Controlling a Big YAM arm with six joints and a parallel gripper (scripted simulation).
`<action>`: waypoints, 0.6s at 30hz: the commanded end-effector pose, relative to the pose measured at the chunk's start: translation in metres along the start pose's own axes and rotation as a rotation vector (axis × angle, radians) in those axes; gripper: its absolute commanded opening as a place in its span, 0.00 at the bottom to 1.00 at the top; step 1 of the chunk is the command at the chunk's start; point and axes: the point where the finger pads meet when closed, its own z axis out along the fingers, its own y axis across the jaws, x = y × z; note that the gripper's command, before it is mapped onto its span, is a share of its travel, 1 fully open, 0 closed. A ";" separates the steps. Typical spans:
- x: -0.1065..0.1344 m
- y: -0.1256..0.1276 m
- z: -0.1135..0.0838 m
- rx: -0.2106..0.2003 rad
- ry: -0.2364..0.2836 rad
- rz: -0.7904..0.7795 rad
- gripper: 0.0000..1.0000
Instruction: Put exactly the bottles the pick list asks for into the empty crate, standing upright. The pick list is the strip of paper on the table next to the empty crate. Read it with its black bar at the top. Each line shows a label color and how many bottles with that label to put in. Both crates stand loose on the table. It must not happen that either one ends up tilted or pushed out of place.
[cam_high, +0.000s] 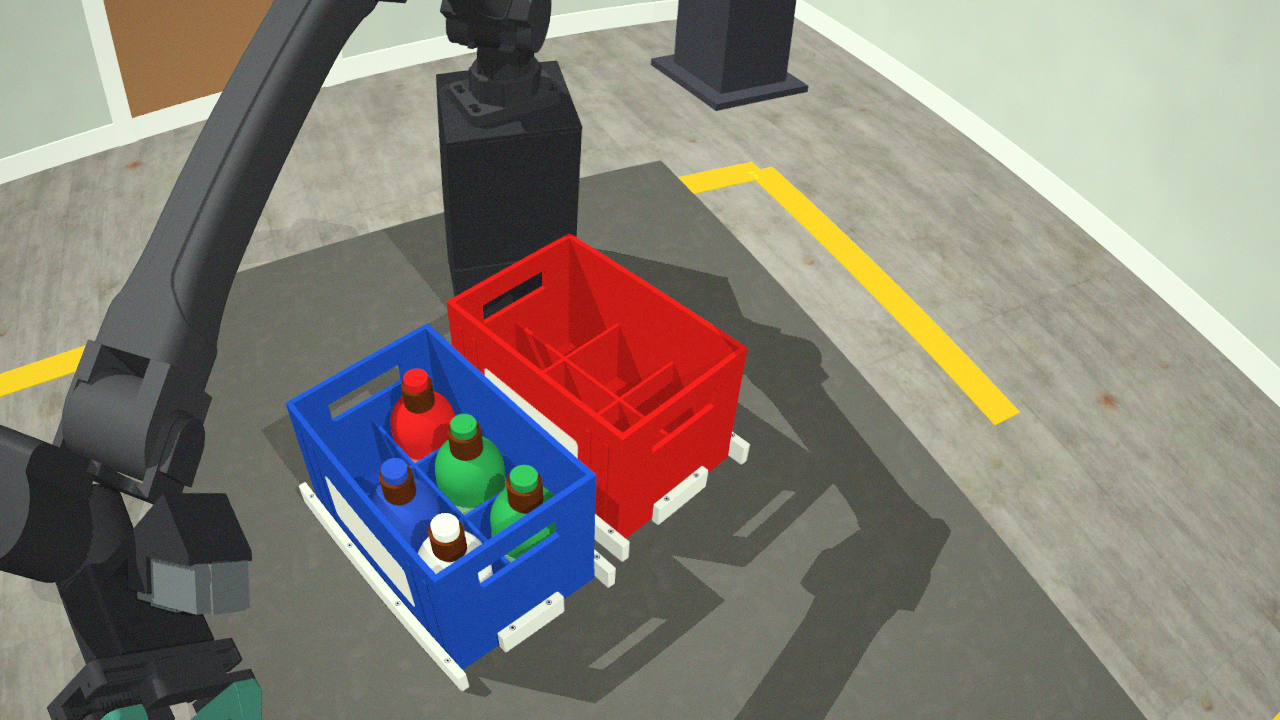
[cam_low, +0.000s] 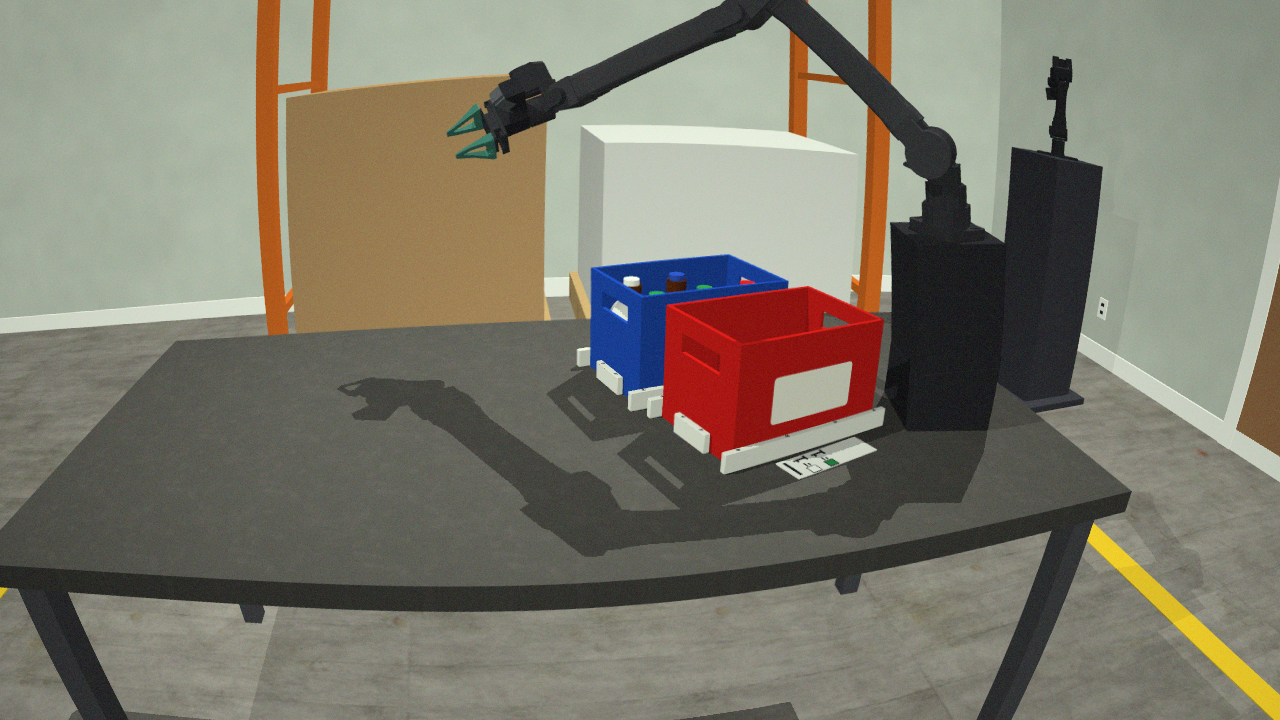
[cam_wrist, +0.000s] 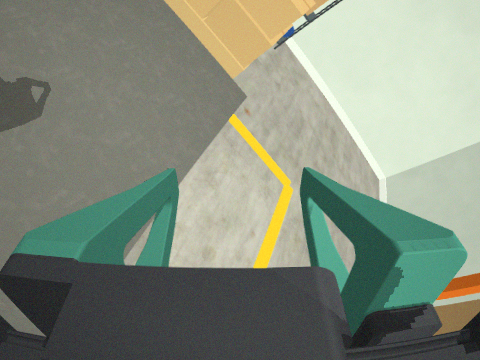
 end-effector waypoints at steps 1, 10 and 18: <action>-0.046 -0.016 0.006 0.027 -0.034 -0.016 0.61; -0.071 0.003 0.023 -0.020 -0.031 0.085 0.61; -0.098 0.026 0.040 -0.068 -0.023 0.184 0.61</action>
